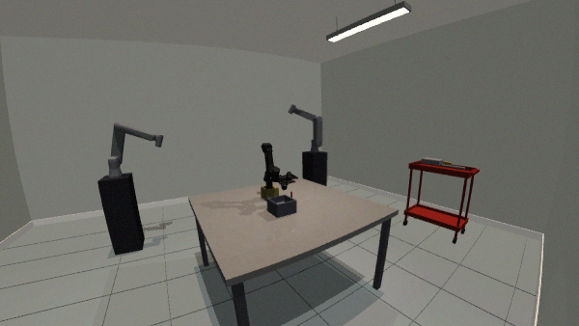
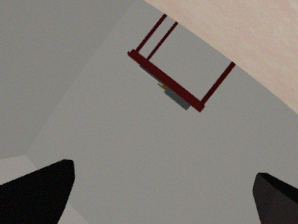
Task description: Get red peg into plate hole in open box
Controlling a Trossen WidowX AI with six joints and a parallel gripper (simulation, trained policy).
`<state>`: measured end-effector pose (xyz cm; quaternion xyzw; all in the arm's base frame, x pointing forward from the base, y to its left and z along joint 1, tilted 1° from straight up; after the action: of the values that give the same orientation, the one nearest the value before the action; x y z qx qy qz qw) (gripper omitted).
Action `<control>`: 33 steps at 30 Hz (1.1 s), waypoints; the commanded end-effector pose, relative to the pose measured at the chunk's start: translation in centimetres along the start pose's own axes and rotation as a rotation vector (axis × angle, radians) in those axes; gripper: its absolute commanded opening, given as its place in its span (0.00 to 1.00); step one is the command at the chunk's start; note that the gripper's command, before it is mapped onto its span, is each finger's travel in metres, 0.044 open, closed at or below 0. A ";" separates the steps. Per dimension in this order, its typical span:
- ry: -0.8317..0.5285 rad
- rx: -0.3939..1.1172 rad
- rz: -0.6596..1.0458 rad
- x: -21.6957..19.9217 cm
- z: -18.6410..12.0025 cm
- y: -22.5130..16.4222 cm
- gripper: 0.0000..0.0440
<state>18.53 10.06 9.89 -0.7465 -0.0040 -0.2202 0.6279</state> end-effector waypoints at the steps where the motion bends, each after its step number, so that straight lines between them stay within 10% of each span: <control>1: 0.013 -0.023 -0.010 0.6 0.2 0.2 0.94; 15: 0.046 -0.456 -0.238 7.7 5.3 0.5 1.00; 33: -0.341 -1.003 -0.314 3.0 5.6 -1.5 1.00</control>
<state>24.68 15.01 11.01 -0.9491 -0.0743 -0.2041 0.2279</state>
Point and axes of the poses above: the point midway between the two fingers, 35 mm back from their tips, its own z axis out along the fingers, its own x axis across the jaws, y = z × x, the point moved 2 cm from there along -z, back along the fingers, and after that the axes turned 15 degrees about z, right-handed, at the moved point
